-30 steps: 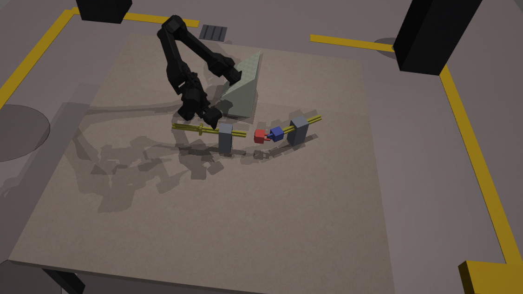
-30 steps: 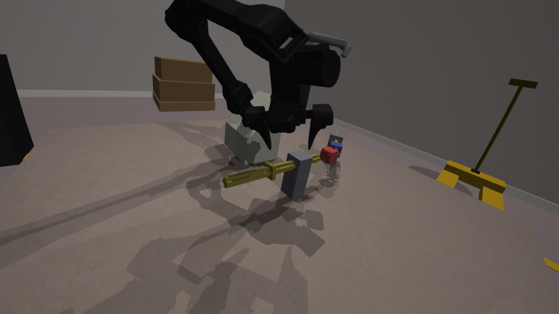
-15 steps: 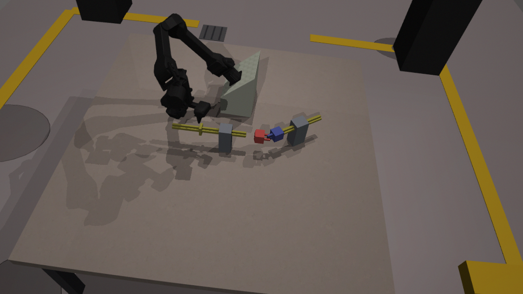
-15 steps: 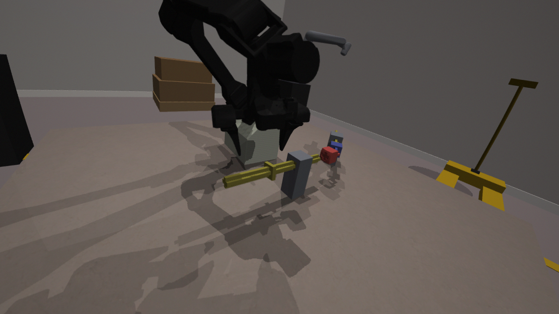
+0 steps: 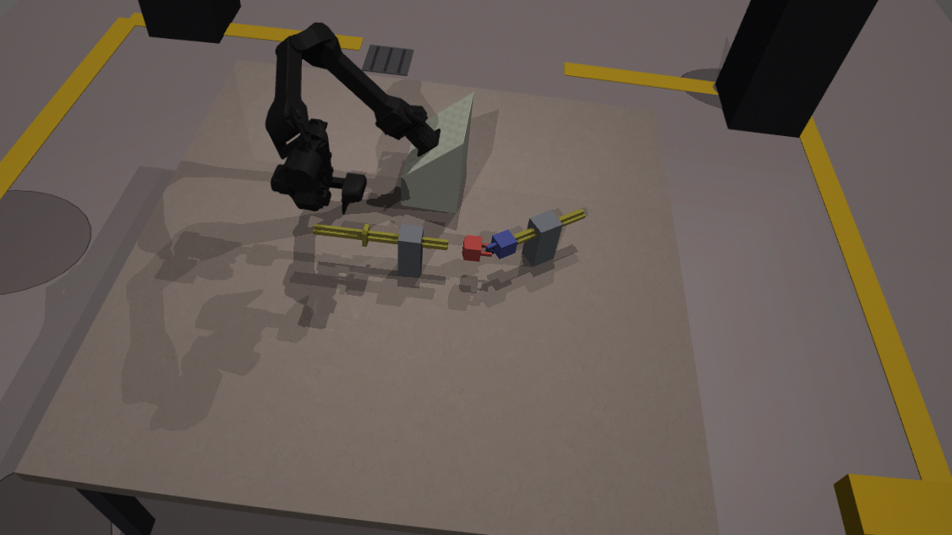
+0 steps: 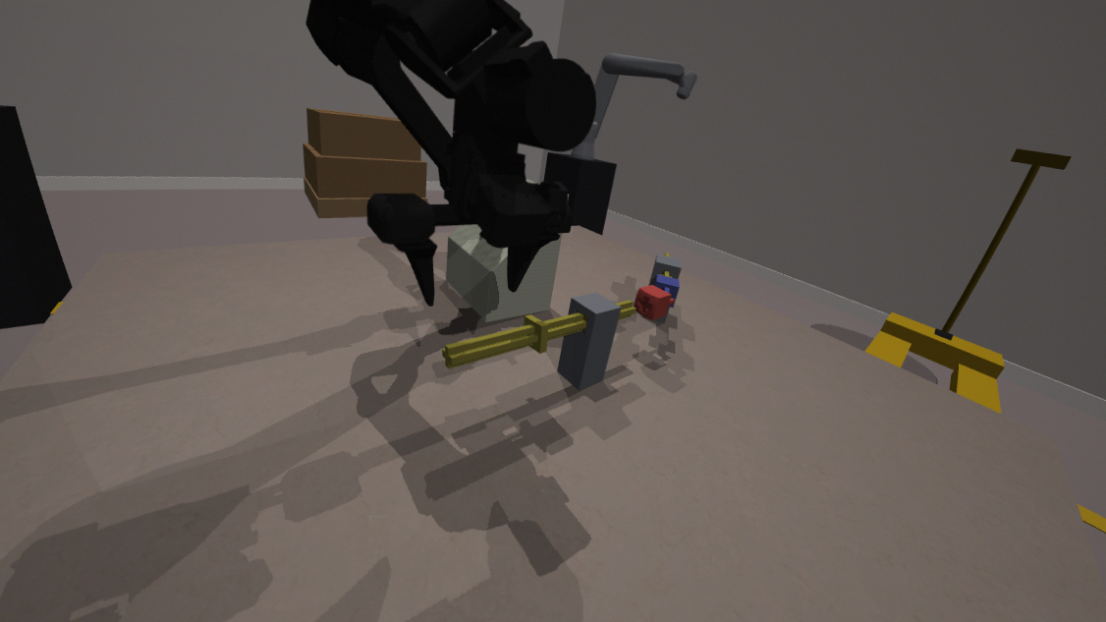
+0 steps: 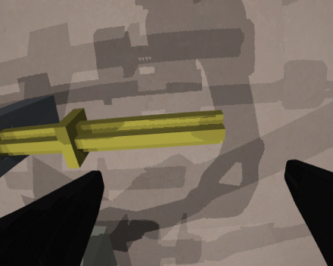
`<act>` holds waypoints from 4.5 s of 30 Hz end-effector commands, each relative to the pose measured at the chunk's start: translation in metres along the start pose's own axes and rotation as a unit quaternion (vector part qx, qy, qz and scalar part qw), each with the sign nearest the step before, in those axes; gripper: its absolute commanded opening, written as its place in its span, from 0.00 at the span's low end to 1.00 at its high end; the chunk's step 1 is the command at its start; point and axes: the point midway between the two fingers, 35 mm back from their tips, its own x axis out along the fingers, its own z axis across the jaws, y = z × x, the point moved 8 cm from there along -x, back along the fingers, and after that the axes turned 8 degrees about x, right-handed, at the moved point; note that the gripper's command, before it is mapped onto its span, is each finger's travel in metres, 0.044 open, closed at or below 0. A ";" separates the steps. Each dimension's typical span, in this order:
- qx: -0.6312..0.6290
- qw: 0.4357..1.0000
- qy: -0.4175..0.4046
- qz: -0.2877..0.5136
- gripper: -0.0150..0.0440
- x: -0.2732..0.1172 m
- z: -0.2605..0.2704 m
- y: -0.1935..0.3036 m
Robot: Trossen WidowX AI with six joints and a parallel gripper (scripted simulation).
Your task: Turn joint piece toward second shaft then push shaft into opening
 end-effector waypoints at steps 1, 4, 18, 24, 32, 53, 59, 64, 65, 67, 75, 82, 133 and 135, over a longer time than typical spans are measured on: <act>0.017 1.000 0.004 -0.002 1.00 0.002 -0.002 0.000; 0.068 0.998 0.001 -0.006 1.00 0.007 -0.002 0.000; 0.303 0.953 -0.014 -0.022 1.00 0.030 -0.003 0.003; 0.399 0.916 -0.022 -0.028 1.00 0.040 -0.004 0.005; 0.519 0.853 -0.032 -0.035 1.00 0.052 -0.005 0.008; 0.699 0.712 -0.052 -0.045 1.00 0.072 -0.008 0.015; 0.699 0.712 -0.051 -0.045 1.00 0.081 -0.007 0.013; 0.699 0.712 -0.051 -0.045 1.00 0.089 -0.007 0.012; 0.699 0.712 -0.051 -0.046 1.00 0.090 -0.007 0.012; 0.699 0.712 -0.051 -0.046 1.00 0.094 -0.007 0.012; 0.699 0.712 -0.051 -0.046 0.91 0.101 -0.006 0.011; 0.699 0.712 -0.051 -0.046 0.60 0.101 -0.006 0.011; 0.701 0.710 -0.049 -0.047 0.37 0.101 -0.007 0.011; 0.701 0.710 -0.049 -0.047 0.37 0.101 -0.007 0.011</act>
